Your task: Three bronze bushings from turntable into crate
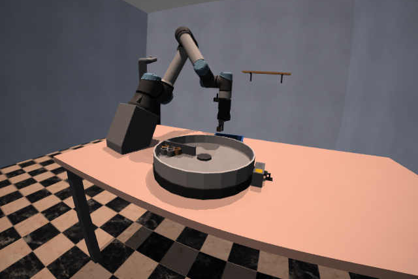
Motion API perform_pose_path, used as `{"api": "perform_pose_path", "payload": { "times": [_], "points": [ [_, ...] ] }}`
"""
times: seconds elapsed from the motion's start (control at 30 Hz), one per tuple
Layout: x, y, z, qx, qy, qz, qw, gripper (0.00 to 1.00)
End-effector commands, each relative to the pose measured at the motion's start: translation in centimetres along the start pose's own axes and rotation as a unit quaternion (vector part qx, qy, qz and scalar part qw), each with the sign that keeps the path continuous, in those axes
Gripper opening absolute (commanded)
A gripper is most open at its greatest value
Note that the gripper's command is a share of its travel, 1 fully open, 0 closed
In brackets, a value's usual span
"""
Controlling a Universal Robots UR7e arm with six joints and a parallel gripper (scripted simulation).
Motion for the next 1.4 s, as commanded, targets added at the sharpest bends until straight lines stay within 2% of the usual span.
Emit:
{"api": "perform_pose_path", "payload": {
  "times": [0.0, 0.07, 0.23, 1.2, 1.37],
  "points": [
    [0.0, 0.0, 0.0, 0.0, -0.001, 0.0, 1.0, 0.0],
    [0.0, 0.0, 0.0, 0.0, -0.001, 0.0, 1.0, 0.0],
    [-2.9, 0.1, -0.1, 0.0, -0.001, 0.0, 1.0, 0.0],
    [-3.8, 0.1, -0.1, 0.0, -0.001, 0.0, 1.0, 0.0],
    [-4.6, 0.1, -0.1, 0.0, -0.001, 0.0, 1.0, 0.0]
  ]
}}
Point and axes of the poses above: the point where the finger pads meet when closed, its own x axis back along the fingers, its own z axis across the jaws, y = z × x, the point moved 4 cm from there along x, back along the fingers, and after that the axes turned 6 degrees about -x, right-handed, at the moved point
